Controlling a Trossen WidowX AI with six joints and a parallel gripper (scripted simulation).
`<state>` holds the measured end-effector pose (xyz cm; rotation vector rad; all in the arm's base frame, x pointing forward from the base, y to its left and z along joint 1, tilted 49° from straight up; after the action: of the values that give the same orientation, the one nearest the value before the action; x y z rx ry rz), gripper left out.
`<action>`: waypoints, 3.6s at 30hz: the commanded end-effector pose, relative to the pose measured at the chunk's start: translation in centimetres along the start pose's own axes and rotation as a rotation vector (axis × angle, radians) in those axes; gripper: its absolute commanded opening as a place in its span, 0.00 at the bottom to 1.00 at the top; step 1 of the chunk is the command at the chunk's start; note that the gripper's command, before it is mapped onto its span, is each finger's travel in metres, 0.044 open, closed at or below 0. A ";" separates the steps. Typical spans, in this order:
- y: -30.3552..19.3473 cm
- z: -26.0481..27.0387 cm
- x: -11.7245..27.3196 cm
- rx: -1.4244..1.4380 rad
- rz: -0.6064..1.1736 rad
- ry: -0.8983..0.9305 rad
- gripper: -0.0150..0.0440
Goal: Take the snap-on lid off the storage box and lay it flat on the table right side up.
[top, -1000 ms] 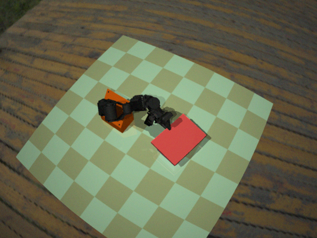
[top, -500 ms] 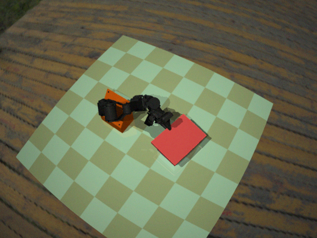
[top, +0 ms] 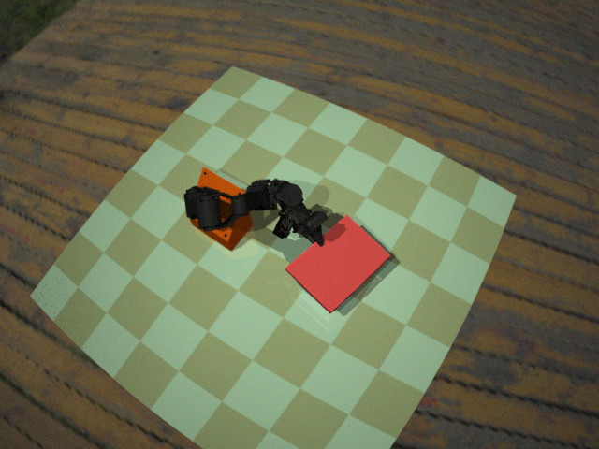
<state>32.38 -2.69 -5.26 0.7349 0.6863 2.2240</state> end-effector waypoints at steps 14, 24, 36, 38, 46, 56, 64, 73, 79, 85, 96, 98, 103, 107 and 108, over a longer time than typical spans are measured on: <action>0.0 0.1 -0.2 0.001 0.002 0.000 0.25; 0.0 0.2 -0.2 0.001 0.002 0.000 0.25; 0.0 0.2 -0.3 0.001 0.002 0.000 0.25; 0.0 0.2 -0.3 0.001 0.002 0.000 0.25; 0.0 0.3 -0.4 0.001 0.002 0.000 0.25; 0.0 0.3 -0.4 0.001 0.002 0.000 0.25; -0.1 1.1 0.2 0.001 0.004 -0.001 0.25; -0.3 2.1 0.8 0.000 0.004 -0.001 0.25; -0.4 2.9 1.2 0.000 0.004 -0.001 0.25; -0.5 3.6 1.5 0.000 0.005 -0.001 0.25; -0.7 5.1 1.9 -0.001 0.005 -0.001 0.25; -0.7 5.4 2.0 -0.001 0.005 -0.001 0.25; -0.8 6.2 2.1 -0.001 0.005 -0.001 0.25; -0.9 6.8 2.2 -0.002 0.005 -0.001 0.25; -0.9 6.9 2.2 -0.002 0.005 -0.001 0.25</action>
<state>35.57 0.96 -0.87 0.7539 0.6965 2.2255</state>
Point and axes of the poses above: the point midway between the two fingers, 35 mm back from their tips, its own x axis back along the fingers, its own z axis across the jaws, y = z × x, the point moved 1 cm from there along x, back along the fingers, and after that the axes turned 7 degrees about -x, right-handed, at the moved point
